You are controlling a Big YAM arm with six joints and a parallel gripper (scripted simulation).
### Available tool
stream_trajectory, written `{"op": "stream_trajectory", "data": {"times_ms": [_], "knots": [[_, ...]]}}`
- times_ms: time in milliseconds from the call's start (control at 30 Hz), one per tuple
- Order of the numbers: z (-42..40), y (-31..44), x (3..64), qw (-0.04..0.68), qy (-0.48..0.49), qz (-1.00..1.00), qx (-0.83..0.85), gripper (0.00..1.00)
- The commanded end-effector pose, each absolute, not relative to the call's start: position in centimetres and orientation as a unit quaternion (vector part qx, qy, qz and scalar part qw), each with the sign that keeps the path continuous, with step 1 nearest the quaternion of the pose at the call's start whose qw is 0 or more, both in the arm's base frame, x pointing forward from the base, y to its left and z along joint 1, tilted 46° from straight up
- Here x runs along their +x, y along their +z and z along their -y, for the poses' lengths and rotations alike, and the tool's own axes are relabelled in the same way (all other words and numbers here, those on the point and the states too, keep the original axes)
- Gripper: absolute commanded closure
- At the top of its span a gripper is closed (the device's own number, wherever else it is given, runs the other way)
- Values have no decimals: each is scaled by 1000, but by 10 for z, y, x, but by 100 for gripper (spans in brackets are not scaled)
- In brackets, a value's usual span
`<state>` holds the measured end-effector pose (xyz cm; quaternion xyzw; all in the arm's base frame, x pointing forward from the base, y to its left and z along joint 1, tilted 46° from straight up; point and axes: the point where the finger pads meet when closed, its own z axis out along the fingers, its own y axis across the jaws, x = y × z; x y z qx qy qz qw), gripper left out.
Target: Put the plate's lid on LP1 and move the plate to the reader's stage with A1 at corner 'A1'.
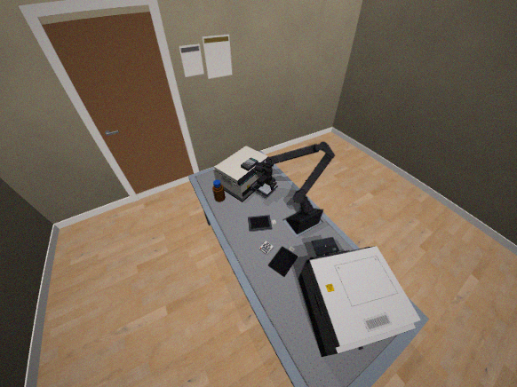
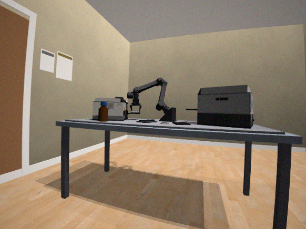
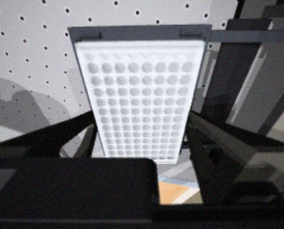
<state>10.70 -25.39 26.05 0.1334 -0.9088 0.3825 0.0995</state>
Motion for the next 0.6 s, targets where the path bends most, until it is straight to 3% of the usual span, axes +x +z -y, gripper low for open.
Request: {"op": "stream_trajectory", "data": {"times_ms": [0,567], "knots": [[253,287,112,83,402,903,124,14],[248,289,111,88,396,905,126,14]]}}
